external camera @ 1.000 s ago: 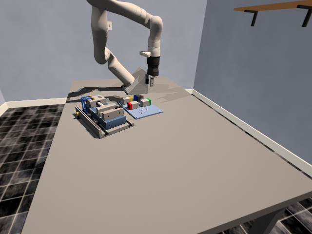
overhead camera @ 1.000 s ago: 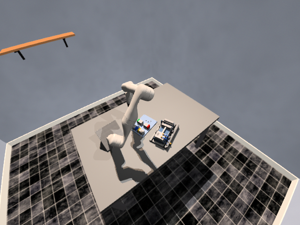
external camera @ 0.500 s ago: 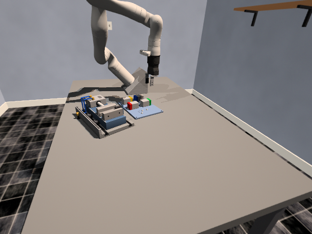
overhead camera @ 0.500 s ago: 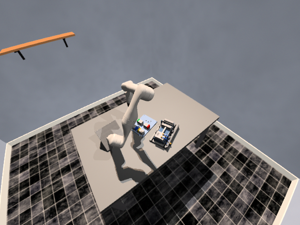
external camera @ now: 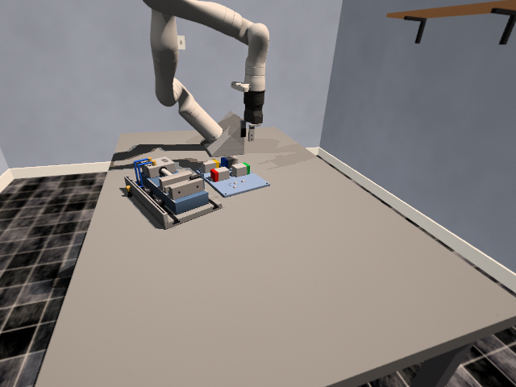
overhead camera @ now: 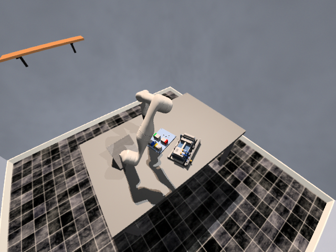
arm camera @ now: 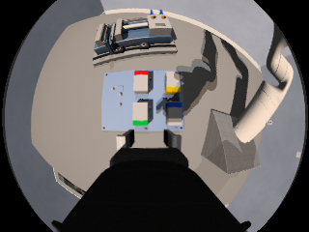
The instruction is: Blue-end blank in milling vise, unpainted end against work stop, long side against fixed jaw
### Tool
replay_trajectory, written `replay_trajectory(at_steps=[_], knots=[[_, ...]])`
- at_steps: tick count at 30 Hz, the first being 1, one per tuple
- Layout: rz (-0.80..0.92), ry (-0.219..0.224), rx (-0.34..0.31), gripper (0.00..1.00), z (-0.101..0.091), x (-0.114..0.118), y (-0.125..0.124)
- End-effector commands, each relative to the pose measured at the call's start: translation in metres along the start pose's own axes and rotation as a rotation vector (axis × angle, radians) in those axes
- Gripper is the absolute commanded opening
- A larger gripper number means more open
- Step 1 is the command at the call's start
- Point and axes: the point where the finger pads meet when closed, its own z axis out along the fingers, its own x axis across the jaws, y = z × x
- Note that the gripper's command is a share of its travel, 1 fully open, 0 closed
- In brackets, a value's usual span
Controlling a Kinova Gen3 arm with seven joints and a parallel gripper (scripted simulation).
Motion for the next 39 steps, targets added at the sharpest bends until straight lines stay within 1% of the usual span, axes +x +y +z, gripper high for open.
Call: replay_trajectory(at_steps=[1,22,39], knots=[[0.0,-0.002,-0.001,1.0,-0.0014,-0.0005,0.0005],[0.0,-0.003,-0.002,1.0,-0.006,0.004,0.0088],[0.002,-0.002,-0.002,1.0,-0.0059,0.0038,0.0082]])
